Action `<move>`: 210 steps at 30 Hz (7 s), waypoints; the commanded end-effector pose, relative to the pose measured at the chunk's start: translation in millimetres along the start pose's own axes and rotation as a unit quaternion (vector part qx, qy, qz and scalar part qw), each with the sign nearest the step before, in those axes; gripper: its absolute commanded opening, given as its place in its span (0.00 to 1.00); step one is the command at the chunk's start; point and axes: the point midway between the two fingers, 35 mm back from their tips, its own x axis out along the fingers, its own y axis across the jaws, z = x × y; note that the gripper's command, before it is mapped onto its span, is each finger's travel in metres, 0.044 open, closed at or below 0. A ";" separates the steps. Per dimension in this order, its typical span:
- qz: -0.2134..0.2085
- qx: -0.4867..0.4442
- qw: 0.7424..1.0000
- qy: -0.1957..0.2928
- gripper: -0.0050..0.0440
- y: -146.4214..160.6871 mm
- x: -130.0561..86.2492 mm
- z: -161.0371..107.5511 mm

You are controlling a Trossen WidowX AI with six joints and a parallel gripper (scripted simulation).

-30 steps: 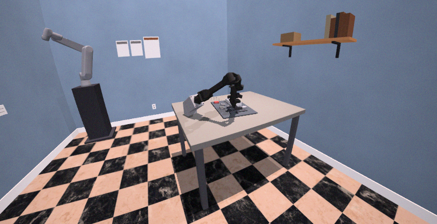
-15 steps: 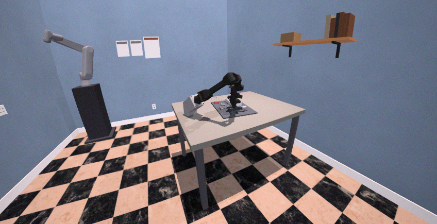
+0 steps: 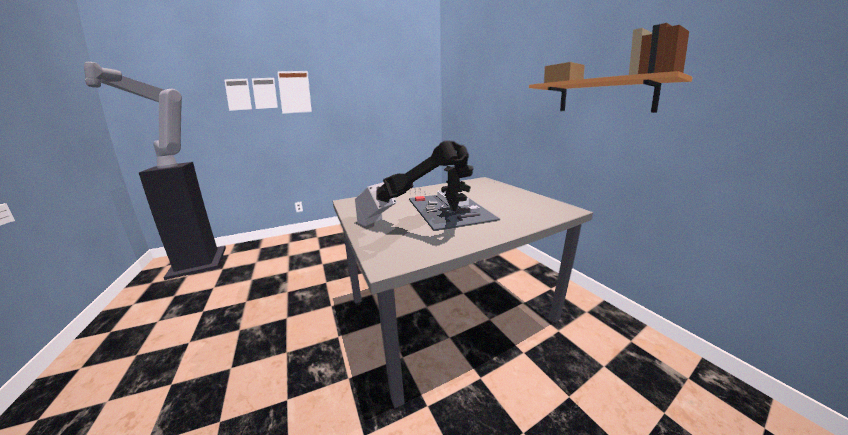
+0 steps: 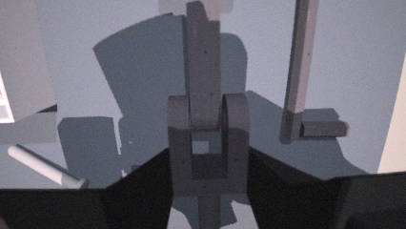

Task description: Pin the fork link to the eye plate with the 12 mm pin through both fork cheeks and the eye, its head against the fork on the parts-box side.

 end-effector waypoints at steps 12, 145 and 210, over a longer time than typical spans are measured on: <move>0.003 0.000 1.000 -0.006 0.00 0.0 -1.4 2.3; 0.003 0.000 1.000 -0.006 0.00 0.0 16.8 1.3; 0.003 0.000 1.000 -0.005 0.61 -0.3 17.0 1.1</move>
